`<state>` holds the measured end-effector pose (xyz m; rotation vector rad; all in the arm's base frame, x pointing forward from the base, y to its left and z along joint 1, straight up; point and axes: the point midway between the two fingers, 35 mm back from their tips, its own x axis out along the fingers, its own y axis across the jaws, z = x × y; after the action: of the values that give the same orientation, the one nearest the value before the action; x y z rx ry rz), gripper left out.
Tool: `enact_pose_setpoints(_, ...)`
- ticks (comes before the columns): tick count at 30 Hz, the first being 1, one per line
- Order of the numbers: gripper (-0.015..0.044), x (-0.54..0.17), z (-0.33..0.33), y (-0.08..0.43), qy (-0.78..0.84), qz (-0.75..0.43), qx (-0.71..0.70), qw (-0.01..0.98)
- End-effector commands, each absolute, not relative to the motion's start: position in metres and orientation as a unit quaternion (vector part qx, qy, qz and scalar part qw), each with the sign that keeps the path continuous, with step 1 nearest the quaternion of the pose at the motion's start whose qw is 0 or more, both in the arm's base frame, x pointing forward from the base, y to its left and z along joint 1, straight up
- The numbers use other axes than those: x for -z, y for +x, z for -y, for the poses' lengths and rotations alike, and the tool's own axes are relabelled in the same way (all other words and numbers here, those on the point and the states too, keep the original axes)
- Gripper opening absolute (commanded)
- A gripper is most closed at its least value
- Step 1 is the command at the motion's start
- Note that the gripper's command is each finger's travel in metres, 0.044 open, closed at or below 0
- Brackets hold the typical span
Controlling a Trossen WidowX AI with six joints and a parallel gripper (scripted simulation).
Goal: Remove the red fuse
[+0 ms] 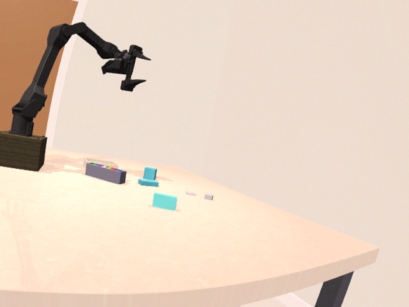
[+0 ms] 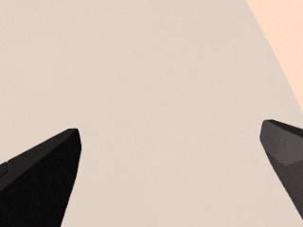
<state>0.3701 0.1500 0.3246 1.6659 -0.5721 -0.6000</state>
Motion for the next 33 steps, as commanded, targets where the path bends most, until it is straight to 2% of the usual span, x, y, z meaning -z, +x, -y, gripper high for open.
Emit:
enact_pose_setpoints(1, 0.0374, -0.323, -0.149, 0.371, 0.713, 0.242, 0.262, 0.604)
enact_pose_setpoints(8, 0.019, -0.26, -0.116, 0.401, 0.482, 0.042, 0.372, 0.792)
enact_pose_setpoints(12, 0.0085, -0.218, -0.089, 0.409, 0.317, -0.107, 0.396, 0.855)
enact_pose_setpoints(13, 0.0074, -0.208, -0.082, 0.41, 0.276, -0.145, 0.396, 0.864)
enact_pose_setpoints(22, 0.0074, -0.144, -0.042, 0.405, 0.03, -0.385, 0.322, 0.864)
enact_pose_setpoints(33, 0.0074, -0.078, -0.008, 0.382, -0.194, -0.594, 0.082, 0.776)
